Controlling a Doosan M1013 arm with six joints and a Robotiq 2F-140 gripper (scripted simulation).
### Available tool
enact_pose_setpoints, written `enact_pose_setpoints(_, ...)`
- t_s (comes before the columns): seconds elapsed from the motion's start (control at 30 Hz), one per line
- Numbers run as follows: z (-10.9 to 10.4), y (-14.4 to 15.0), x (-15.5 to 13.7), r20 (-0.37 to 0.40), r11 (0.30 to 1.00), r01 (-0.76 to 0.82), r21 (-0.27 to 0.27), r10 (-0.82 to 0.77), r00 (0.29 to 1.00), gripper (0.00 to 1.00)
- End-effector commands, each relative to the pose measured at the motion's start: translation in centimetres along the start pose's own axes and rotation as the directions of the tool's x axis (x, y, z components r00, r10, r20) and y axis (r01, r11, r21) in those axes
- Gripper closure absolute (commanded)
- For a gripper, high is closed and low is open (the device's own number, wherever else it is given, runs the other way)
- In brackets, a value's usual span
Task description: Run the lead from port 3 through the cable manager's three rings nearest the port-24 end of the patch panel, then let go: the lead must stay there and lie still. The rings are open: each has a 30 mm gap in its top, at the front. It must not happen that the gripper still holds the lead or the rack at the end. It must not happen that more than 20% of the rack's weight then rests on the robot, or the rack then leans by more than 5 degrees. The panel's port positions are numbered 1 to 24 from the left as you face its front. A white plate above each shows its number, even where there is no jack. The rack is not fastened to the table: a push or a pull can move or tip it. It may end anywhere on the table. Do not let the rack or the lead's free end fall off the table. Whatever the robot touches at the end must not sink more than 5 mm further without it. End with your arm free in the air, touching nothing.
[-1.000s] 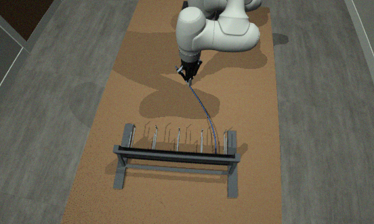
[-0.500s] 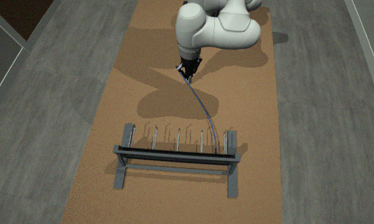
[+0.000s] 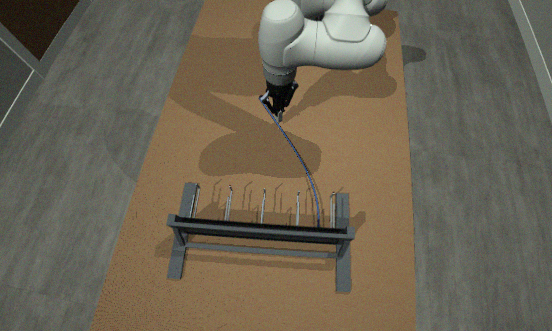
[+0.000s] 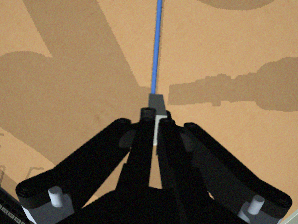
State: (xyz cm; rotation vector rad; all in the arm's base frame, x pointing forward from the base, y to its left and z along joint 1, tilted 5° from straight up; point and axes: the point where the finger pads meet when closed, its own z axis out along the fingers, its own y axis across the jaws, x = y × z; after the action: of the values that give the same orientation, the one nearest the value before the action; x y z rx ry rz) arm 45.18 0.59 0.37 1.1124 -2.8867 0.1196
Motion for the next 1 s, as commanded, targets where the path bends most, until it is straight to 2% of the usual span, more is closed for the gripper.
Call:
enact_pose_setpoints(0.0, -0.5, -0.2, -0.5, 0.009, 1.000, -0.001, 0.003, 0.001, 1.000, 1.00)
enact_pose_setpoints(0.47, -0.9, -0.7, -0.7, 0.009, 1.000, 0.017, 0.004, -0.017, 1.000, 1.00)
enact_pose_setpoints(0.87, -5.3, -11.1, -5.3, 0.007, 0.942, 0.337, 0.006, -0.337, 0.942, 1.00)
enact_pose_setpoints(0.93, -5.3, -11.1, -5.3, 0.007, 0.942, 0.337, 0.006, -0.337, 0.942, 1.00)
enact_pose_setpoints(0.97, -6.3, -13.5, -6.3, 0.007, 0.913, 0.408, 0.007, -0.408, 0.913, 1.00)
